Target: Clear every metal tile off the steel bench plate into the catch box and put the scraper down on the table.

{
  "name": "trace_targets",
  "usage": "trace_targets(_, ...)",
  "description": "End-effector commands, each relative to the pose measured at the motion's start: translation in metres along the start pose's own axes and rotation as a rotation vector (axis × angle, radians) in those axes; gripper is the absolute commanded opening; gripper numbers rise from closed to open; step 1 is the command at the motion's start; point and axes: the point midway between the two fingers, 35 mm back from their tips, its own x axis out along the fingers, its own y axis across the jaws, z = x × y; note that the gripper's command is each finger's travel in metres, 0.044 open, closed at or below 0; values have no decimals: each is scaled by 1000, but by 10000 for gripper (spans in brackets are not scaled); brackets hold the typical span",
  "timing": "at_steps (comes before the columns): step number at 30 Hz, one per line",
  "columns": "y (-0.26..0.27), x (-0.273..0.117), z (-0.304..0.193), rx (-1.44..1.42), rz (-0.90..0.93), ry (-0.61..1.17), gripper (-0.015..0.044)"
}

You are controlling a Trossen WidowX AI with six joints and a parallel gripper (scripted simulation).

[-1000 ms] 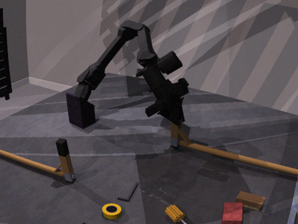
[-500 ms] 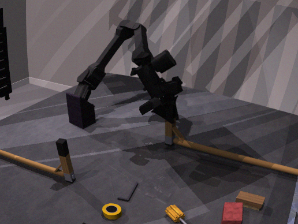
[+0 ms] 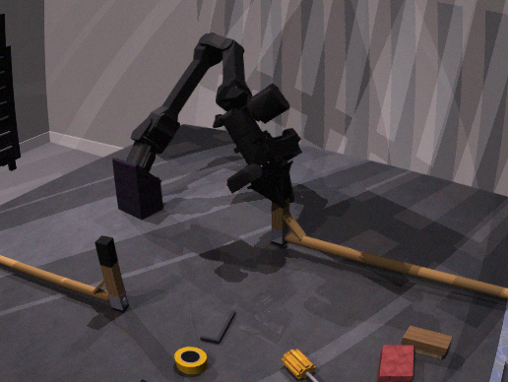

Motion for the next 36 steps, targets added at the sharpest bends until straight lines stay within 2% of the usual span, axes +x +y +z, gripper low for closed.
trace_targets(1, 1, -7, -1, -9, 3, -17, 0)
trace_targets(36, 1, -33, -50, -7, 2, -20, 0)
